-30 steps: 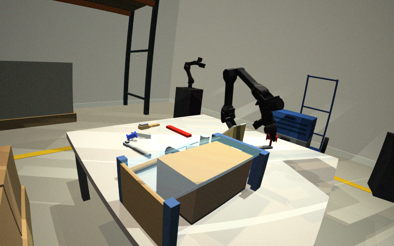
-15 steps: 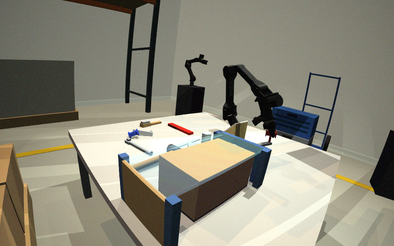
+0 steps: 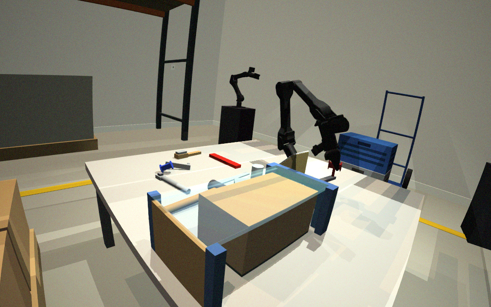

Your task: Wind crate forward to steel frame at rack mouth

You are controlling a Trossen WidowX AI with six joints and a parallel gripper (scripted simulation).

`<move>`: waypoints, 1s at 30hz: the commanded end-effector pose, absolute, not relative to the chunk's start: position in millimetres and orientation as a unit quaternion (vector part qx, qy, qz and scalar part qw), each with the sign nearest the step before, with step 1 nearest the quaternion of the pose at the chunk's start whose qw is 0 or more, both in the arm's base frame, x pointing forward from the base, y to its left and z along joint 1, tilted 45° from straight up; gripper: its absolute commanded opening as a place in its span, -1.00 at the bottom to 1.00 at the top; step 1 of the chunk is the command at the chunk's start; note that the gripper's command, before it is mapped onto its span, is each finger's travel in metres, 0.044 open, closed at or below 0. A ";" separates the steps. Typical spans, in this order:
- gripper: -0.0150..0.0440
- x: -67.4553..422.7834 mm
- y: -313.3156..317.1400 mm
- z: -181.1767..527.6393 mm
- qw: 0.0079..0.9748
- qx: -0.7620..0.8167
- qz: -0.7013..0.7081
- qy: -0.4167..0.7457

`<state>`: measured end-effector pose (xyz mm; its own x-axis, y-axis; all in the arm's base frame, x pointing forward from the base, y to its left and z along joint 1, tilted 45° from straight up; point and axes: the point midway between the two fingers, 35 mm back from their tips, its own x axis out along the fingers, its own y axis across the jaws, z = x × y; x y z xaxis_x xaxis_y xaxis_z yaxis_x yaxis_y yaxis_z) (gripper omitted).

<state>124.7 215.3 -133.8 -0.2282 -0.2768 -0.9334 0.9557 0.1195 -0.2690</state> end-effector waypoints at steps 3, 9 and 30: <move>-0.49 122.1 199.9 -123.8 0.535 0.313 -0.588 0.520; -0.49 122.0 194.6 -119.0 0.535 0.312 -0.588 0.520; -0.49 131.3 164.9 -93.8 0.535 0.312 -0.589 0.519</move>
